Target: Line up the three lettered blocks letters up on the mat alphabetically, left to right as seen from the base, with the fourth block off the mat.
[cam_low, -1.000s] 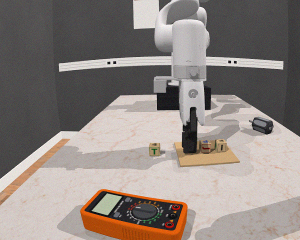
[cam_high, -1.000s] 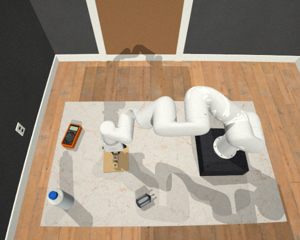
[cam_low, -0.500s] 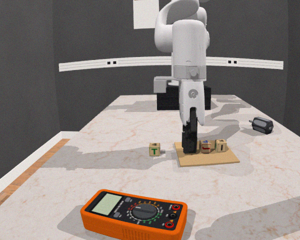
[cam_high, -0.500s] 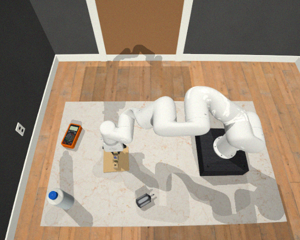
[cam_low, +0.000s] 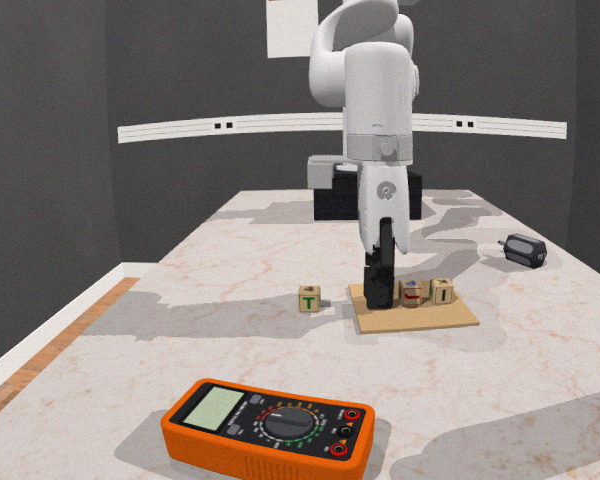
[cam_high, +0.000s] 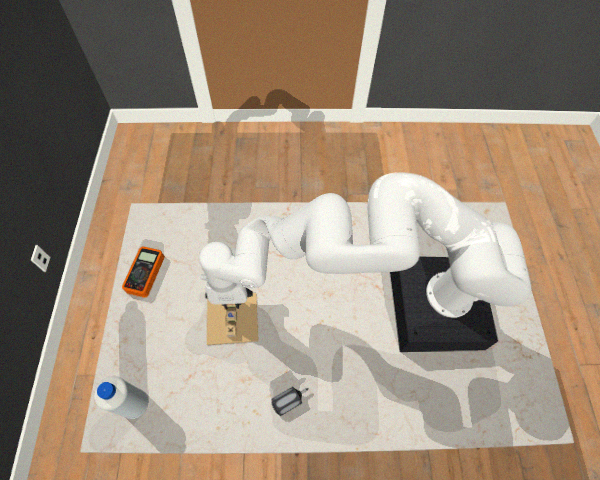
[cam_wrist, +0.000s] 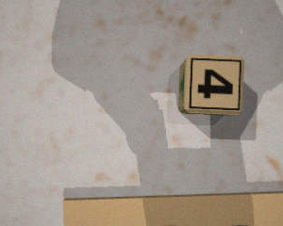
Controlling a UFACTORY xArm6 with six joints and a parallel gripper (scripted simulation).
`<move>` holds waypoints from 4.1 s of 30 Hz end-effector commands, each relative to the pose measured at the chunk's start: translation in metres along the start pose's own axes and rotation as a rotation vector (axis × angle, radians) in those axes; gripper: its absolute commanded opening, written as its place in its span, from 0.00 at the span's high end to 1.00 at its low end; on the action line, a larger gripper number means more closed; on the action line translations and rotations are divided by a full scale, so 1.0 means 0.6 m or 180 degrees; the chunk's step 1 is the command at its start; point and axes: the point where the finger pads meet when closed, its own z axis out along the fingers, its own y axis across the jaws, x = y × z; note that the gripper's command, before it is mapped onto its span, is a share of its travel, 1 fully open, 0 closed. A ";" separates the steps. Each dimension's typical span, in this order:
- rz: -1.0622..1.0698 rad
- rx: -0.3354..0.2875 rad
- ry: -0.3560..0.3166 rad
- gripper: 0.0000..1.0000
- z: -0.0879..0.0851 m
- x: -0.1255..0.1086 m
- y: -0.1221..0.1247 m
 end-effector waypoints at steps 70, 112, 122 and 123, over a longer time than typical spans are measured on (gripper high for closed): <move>0.0000 0.0020 0.0002 0.57 -0.020 0.000 -0.004; 0.0000 0.0021 0.0002 0.00 -0.154 0.000 -0.004; 0.0000 0.0021 0.0002 0.00 -0.163 0.000 -0.004; 0.0000 0.0021 0.0002 0.00 -0.167 0.000 -0.004</move>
